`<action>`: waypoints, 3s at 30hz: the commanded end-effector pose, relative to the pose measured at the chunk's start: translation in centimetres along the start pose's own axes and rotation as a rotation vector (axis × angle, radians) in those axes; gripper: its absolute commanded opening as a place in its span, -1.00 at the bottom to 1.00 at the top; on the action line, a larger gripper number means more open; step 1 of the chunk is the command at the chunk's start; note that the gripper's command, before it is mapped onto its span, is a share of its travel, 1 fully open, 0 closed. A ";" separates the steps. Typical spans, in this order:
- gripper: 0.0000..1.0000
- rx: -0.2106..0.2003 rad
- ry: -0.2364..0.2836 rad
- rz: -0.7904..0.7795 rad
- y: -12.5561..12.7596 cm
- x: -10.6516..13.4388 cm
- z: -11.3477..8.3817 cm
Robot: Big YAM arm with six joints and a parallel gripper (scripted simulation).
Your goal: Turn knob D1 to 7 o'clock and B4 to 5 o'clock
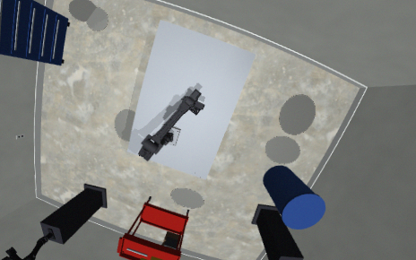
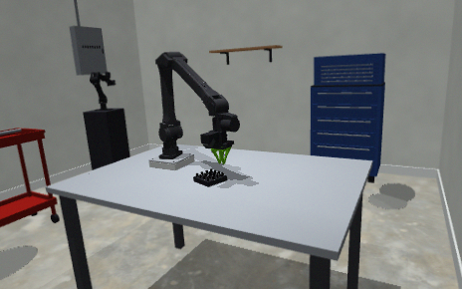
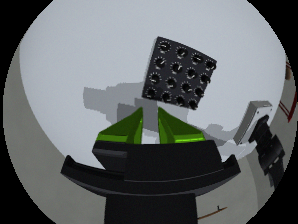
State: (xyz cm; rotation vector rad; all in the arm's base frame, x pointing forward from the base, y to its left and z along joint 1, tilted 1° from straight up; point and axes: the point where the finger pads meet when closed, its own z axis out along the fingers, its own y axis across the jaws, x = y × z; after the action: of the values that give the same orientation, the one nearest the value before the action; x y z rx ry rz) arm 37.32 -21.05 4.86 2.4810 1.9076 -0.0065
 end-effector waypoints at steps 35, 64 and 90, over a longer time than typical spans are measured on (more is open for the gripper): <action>-0.61 -0.018 -0.009 0.005 1.0 0.2 2.9; -0.61 -0.015 -0.008 0.004 0.8 0.2 3.0; -0.61 -0.015 -0.008 0.004 0.8 0.2 3.0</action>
State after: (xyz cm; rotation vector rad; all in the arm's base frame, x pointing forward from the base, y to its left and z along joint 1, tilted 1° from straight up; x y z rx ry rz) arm 37.32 -21.04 1.47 2.4838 1.9091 -0.0085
